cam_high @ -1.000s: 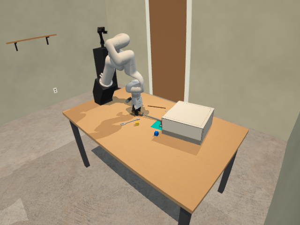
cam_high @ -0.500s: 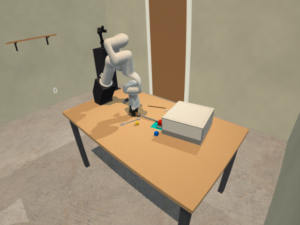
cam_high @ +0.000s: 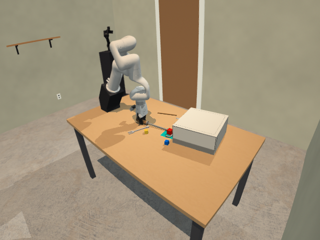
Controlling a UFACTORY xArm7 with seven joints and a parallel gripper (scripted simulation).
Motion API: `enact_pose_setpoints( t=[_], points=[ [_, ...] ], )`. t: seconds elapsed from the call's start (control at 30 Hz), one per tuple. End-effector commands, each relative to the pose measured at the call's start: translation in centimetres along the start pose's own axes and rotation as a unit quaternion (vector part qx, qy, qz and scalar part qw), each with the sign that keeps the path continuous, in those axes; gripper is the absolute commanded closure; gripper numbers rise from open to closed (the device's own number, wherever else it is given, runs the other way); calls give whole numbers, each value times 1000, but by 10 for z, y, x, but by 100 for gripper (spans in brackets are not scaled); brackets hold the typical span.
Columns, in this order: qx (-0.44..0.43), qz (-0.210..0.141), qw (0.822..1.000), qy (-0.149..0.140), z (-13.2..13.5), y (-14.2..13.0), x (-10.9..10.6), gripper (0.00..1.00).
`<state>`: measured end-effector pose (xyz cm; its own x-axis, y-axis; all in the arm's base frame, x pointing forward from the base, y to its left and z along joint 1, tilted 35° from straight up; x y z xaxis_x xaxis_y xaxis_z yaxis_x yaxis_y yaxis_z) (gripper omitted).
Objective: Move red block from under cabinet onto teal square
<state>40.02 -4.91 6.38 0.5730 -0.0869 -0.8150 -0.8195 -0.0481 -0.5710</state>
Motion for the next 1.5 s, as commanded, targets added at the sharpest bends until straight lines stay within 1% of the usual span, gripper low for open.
enact_pose_setpoints(
  t=[0.0,0.6,0.8,1.47],
  points=[
    [0,0,1000,0,0,0,0,100],
    [0,0,1000,0,2,-1,0,100],
    [0,0,1000,0,12,-9,0,100],
    [0,0,1000,0,12,-9,0,100]
  ],
)
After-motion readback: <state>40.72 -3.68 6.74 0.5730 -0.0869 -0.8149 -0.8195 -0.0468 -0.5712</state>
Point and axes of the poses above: the point where the finger pads meet when closed, its own x axis out along the fingers, its own z axis across the jaws, y = z × x, the point moved 3 cm from there along -x, back along the fingers, and after that the axes turned 3 degrees about x, right-handed, at the moved point
